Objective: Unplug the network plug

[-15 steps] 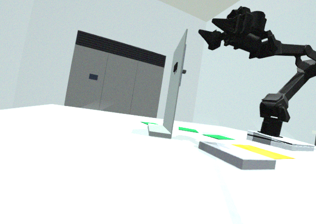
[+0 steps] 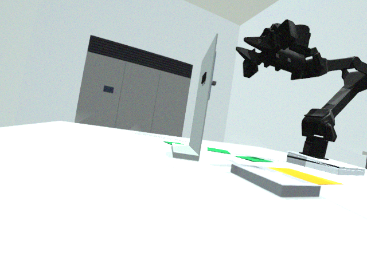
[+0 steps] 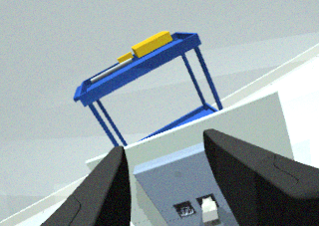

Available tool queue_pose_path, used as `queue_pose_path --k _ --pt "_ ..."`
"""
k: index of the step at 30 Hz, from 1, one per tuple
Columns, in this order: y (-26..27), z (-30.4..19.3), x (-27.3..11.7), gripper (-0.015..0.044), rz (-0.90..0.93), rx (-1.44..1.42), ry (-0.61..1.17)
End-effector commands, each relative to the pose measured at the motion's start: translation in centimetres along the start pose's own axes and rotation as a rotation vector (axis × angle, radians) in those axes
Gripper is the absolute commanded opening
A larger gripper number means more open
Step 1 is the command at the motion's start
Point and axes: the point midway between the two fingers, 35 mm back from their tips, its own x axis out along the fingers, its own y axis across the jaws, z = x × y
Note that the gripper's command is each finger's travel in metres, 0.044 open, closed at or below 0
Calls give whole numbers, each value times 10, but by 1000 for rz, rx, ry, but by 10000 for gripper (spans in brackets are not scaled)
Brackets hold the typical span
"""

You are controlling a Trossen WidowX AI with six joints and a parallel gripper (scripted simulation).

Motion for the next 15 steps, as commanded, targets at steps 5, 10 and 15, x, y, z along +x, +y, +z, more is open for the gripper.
queue_pose_path --k 5,10,15 --pt "-2 -25 -9 156 13 261 10" --pt "-4 -43 -15 156 16 432 22" --pt "-6 -60 -22 156 18 602 36"
